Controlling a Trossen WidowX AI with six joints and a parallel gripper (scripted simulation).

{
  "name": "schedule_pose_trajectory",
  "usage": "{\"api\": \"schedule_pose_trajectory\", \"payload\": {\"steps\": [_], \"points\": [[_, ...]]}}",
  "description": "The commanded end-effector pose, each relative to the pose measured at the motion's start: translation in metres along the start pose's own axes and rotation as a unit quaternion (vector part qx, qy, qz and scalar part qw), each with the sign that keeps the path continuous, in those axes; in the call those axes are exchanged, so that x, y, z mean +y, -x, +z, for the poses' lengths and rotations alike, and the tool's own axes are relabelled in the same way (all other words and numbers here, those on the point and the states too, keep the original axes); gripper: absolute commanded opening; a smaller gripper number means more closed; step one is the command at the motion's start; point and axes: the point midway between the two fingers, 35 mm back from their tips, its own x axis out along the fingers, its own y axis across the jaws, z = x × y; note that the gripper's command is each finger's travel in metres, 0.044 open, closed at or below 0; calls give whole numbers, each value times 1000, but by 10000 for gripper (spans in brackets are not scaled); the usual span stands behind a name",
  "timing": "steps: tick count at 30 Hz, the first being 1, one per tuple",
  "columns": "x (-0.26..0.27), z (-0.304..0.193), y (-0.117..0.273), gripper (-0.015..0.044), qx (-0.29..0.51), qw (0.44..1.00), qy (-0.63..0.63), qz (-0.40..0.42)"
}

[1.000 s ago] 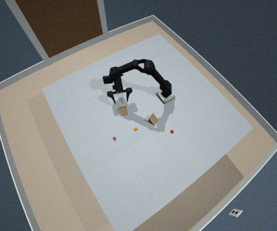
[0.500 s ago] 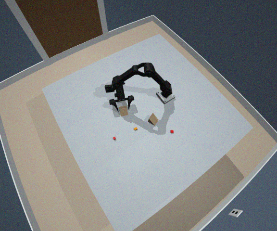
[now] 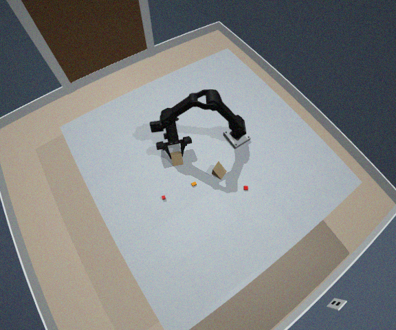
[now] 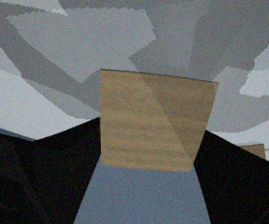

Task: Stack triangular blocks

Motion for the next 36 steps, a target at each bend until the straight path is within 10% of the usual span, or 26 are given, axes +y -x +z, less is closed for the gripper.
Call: {"api": "schedule_pose_trajectory", "payload": {"steps": [1,6,36], "points": [[0,-2,2,117,0,1000,1,0],[3,-17,18,0,0,1000,1,0],[-4,-72,58,0,-112,987,103,-46]]}}
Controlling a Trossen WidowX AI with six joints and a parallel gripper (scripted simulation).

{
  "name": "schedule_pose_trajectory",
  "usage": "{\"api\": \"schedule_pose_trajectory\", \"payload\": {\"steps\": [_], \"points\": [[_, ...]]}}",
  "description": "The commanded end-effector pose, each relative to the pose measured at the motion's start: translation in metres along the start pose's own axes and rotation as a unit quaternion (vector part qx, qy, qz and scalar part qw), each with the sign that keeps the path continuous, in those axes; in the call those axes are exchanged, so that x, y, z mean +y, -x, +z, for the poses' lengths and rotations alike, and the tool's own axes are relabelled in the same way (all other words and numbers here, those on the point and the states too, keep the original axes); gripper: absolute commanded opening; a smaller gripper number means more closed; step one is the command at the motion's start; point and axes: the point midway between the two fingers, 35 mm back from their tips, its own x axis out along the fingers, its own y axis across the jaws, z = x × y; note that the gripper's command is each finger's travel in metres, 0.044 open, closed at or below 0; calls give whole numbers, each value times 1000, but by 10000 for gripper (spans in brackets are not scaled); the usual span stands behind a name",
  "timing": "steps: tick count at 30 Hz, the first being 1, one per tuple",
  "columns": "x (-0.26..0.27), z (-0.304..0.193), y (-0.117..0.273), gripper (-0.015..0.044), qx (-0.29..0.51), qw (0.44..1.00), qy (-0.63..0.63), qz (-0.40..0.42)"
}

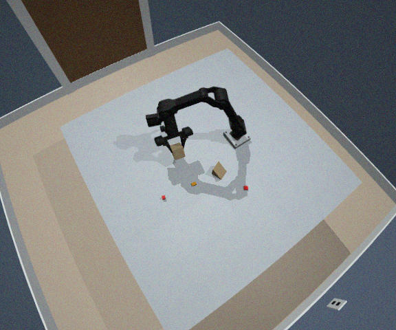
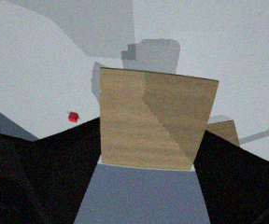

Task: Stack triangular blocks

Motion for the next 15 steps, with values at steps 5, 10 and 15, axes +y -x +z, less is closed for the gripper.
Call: {"api": "schedule_pose_trajectory", "payload": {"steps": [5,10,15], "points": [[1,-7,0,0,-83,993,84,-26],[2,-10,-1,0,-140,979,139,-48],[4,-14,2,0,-197,959,191,-69]]}}
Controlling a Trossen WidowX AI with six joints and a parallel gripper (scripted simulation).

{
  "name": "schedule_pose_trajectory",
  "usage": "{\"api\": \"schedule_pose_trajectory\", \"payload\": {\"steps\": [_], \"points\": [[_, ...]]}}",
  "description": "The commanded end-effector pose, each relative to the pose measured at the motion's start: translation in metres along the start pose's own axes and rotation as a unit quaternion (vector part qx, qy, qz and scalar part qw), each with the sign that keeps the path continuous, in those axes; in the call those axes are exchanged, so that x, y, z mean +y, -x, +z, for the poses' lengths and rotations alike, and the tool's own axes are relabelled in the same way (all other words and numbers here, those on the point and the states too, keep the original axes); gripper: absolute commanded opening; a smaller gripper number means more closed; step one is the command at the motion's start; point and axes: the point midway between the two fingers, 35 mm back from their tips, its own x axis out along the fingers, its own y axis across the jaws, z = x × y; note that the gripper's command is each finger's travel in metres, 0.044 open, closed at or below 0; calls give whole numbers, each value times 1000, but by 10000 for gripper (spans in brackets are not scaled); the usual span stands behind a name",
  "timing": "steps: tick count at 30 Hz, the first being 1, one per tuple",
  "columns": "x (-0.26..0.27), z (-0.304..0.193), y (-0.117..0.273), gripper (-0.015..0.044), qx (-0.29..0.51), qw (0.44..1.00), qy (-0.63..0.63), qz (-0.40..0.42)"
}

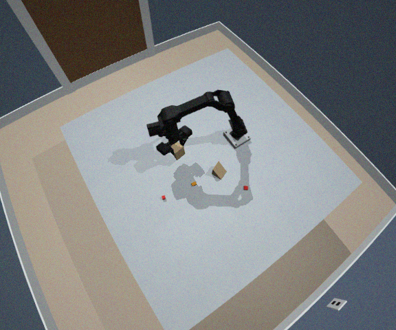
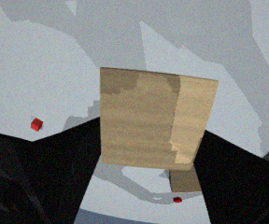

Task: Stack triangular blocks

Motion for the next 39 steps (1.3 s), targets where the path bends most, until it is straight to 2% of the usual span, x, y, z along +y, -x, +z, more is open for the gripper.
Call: {"api": "schedule_pose_trajectory", "payload": {"steps": [1,8,14,39], "points": [[3,-1,6,0,-38,999,35,-7],[8,-4,15,0,-111,988,100,-34],[9,-11,15,0,-113,988,102,-34],[-1,-134,10,0,-110,988,101,-34]]}}
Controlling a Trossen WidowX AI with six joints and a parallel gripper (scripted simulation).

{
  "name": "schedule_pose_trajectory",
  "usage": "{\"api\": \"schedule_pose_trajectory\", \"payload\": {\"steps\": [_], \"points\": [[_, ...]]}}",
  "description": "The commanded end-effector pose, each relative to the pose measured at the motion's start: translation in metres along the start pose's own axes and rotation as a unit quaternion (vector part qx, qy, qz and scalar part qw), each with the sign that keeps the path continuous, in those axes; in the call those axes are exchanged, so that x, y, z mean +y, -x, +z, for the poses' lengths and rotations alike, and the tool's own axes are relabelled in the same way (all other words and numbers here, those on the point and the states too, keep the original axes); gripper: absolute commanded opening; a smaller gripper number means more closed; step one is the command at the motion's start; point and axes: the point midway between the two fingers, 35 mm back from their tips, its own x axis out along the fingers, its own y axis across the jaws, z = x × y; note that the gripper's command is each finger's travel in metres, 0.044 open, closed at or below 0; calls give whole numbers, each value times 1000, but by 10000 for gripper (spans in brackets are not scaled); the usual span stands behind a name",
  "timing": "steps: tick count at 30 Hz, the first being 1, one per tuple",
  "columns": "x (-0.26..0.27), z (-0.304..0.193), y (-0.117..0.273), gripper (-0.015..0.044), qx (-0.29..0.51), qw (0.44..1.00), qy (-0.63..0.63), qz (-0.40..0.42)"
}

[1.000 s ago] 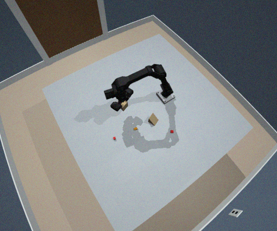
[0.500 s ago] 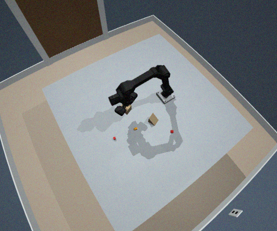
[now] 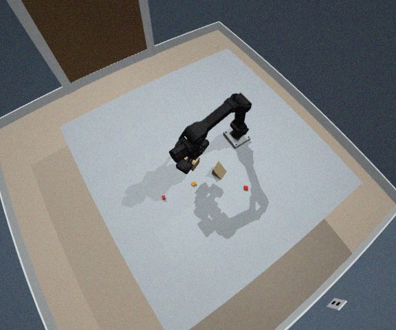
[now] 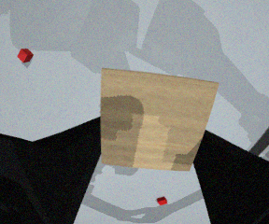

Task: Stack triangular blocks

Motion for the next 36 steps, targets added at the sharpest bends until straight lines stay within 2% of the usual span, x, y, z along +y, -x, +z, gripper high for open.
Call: {"api": "schedule_pose_trajectory", "payload": {"steps": [1,18,36], "points": [[-2,-14,5,0,-2,1000,-2,2],[-21,-93,18,0,1,1000,-2,2],[-65,-164,30,0,7,1000,-2,0]]}}
